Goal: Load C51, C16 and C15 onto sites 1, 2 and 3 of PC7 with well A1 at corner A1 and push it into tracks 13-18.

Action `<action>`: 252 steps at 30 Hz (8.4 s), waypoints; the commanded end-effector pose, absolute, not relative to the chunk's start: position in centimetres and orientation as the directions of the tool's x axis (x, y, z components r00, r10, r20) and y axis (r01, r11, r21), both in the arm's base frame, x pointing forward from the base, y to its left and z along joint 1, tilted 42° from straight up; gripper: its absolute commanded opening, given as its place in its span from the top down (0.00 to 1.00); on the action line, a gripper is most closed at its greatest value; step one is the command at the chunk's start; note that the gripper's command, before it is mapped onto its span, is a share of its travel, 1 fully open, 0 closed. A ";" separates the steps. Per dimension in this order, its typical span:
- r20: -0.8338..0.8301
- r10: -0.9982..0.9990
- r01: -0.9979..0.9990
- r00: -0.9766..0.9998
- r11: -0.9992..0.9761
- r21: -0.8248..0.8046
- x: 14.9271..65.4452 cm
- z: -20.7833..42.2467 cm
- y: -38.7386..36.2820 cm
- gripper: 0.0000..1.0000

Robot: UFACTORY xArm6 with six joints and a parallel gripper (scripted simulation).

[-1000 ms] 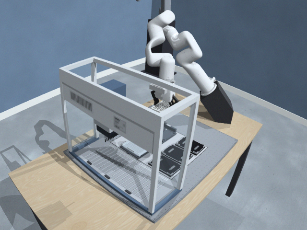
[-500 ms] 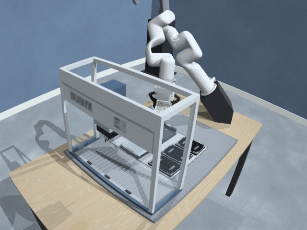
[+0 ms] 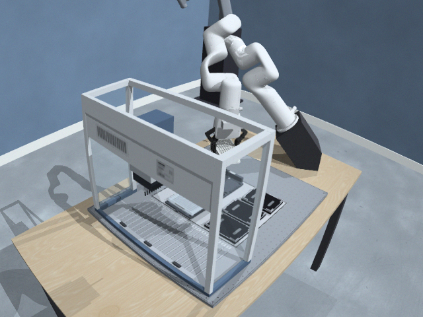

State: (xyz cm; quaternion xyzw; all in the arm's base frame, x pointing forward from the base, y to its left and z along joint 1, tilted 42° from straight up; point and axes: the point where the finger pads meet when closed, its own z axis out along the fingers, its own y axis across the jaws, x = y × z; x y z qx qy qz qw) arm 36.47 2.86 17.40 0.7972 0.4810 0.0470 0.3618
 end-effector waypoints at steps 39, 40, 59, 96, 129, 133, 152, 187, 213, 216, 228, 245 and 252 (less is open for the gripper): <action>-0.563 0.826 0.907 0.040 0.207 0.367 36.7 17.1 2.7 1.00; -0.563 0.826 0.907 0.040 0.207 0.367 36.8 17.0 2.6 1.00; -0.563 0.826 0.907 0.040 0.207 0.367 38.0 14.9 1.1 1.00; -0.563 0.825 0.907 0.039 0.207 0.367 40.3 10.8 -1.8 1.00; -0.563 0.825 0.907 0.039 0.207 0.367 41.3 9.0 -3.1 1.00; -0.563 0.825 0.907 0.039 0.207 0.367 41.3 9.0 -3.1 1.00; -0.563 0.825 0.907 0.039 0.207 0.366 41.7 8.2 -3.7 1.00; -0.563 0.825 0.907 0.039 0.207 0.366 41.9 8.0 -3.8 0.00; -0.563 0.825 0.907 0.039 0.207 0.367 41.5 8.6 -3.4 0.00; -0.563 0.825 0.907 0.039 0.207 0.367 41.3 9.0 -3.1 0.00; -0.563 0.825 0.907 0.039 0.207 0.367 40.6 10.2 -2.2 0.00; -0.563 0.825 0.907 0.040 0.207 0.367 39.6 12.1 -0.9 0.00; -0.563 0.825 0.907 0.040 0.207 0.367 39.2 12.7 -0.5 0.00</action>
